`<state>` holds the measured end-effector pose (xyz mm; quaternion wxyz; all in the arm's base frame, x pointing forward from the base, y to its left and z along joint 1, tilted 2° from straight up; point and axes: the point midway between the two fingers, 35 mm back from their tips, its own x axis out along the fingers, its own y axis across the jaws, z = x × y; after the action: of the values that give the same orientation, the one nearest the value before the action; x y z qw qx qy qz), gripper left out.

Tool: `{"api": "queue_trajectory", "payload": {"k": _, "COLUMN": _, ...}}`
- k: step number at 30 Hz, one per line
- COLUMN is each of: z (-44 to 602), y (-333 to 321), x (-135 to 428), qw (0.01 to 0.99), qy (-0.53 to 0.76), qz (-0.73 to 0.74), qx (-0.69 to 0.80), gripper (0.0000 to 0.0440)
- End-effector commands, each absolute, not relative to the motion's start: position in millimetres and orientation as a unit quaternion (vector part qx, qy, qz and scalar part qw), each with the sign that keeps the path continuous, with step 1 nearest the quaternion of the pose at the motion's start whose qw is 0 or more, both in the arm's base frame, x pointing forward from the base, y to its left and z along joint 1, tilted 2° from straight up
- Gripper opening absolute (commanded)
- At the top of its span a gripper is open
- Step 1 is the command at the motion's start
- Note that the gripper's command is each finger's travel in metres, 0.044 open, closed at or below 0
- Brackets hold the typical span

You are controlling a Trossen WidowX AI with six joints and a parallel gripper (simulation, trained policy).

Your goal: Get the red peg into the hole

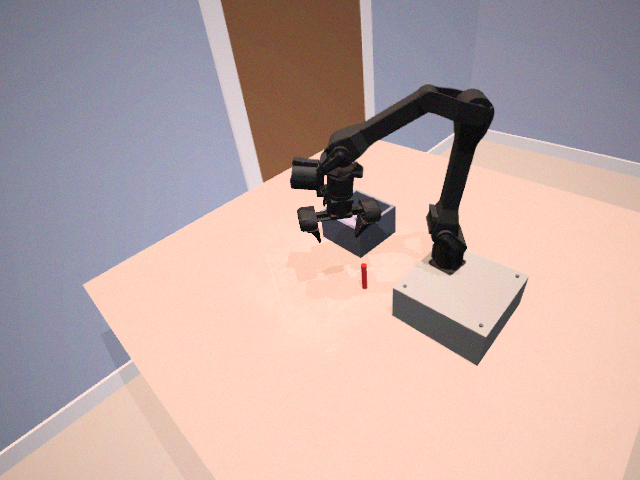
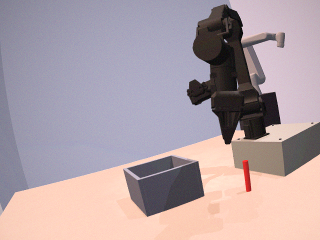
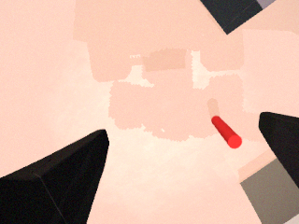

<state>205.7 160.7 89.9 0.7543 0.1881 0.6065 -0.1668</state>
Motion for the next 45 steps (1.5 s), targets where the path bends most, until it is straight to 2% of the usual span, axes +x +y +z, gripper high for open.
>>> {"api": "queue_trajectory", "payload": {"k": 1, "z": 74.4, "y": 145.7, "x": 190.8, "qw": 0.721, "qy": 0.627, "qz": -0.223, "qx": 0.192, "gripper": 0.0434}}
{"api": "queue_trajectory", "payload": {"k": 13, "z": 38.2, "y": 127.2, "x": 171.1, "qw": 0.663, "qy": 0.637, "qz": -0.321, "qx": 0.226, "gripper": 0.0412}}
{"api": "queue_trajectory", "payload": {"k": 31, "z": -24.2, "y": 126.5, "x": 161.8, "qw": 0.641, "qy": 0.618, "qz": -0.350, "qx": 0.292, "gripper": 0.0377}}
{"api": "queue_trajectory", "payload": {"k": 35, "z": -32.6, "y": 125.0, "x": 156.3, "qw": 0.632, "qy": 0.619, "qz": -0.359, "qx": 0.298, "gripper": 0.0301}}
{"api": "queue_trajectory", "payload": {"k": 45, "z": -36.8, "y": 127.1, "x": 155.0, "qw": 0.604, "qy": 0.639, "qz": -0.365, "qx": 0.307, "gripper": 0.0044}}
